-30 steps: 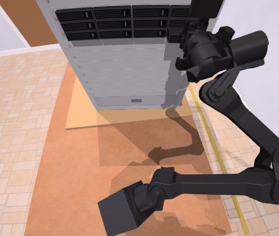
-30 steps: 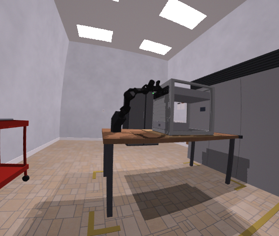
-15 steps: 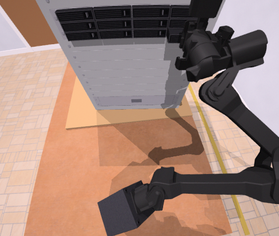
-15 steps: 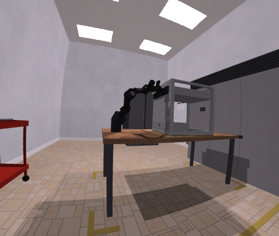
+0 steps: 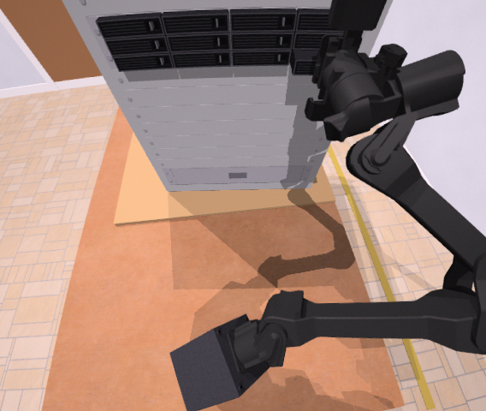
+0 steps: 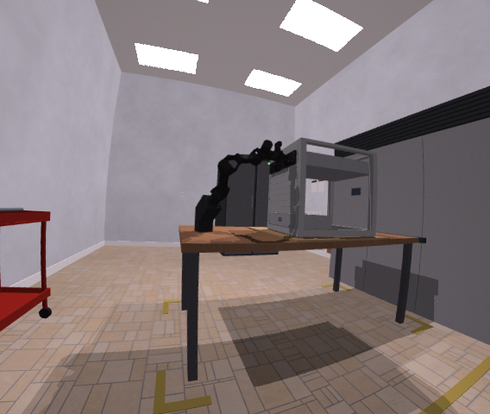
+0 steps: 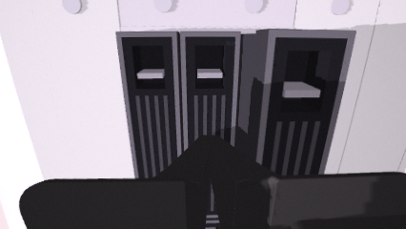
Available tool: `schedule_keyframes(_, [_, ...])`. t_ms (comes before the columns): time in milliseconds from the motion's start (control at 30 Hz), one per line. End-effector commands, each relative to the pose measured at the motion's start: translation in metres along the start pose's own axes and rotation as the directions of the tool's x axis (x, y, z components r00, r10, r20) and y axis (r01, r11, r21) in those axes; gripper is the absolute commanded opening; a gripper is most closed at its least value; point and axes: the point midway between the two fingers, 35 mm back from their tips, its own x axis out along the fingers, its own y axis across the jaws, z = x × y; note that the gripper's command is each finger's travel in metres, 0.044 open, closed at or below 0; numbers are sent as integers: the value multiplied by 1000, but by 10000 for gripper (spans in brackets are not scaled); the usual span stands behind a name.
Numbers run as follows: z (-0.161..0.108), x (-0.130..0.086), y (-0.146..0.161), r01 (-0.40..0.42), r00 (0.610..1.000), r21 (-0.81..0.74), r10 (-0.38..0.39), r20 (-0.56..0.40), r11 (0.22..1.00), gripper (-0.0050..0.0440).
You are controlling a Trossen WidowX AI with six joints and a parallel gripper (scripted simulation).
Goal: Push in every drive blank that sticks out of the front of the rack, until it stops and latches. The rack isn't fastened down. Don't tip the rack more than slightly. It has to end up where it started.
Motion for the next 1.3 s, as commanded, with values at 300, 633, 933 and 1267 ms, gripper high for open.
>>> schedule_keyframes(300, [2, 5, 3, -4, 1000, 4, 4, 2, 1000, -50])
schedule_keyframes(633, [2, 7, 3, -4, 1000, 4, 4, 2, 1000, -50])
schedule_keyframes(933, [2, 8, 3, -4, 1000, 4, 4, 2, 1000, -50])
schedule_keyframes(1267, [2, 8, 3, -4, 1000, 4, 4, 2, 1000, -50])
